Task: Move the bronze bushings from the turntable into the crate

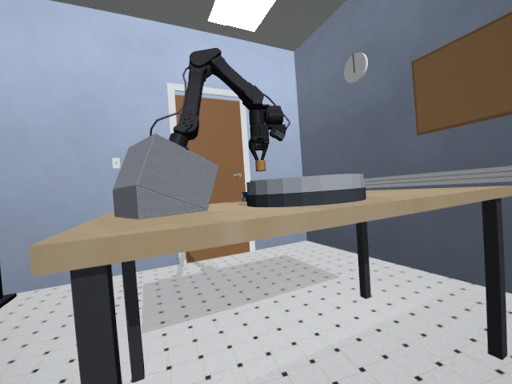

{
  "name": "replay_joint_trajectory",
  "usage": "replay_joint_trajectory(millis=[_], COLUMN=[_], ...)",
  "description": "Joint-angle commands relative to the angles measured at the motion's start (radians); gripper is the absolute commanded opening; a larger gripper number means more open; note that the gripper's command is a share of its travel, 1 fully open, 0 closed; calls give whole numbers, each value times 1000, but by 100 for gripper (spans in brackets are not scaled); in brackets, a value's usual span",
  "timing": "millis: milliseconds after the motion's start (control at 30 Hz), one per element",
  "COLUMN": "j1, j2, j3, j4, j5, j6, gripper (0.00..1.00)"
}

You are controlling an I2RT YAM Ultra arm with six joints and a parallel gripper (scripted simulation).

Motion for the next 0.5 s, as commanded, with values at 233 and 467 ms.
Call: replay_joint_trajectory(millis=[233, 467], j1=[64, 126], j2=[84, 168], j3=[160, 311], j4=[-74, -132], j5=[33, 55], j6=[-39, -70], gripper=[0, 0])
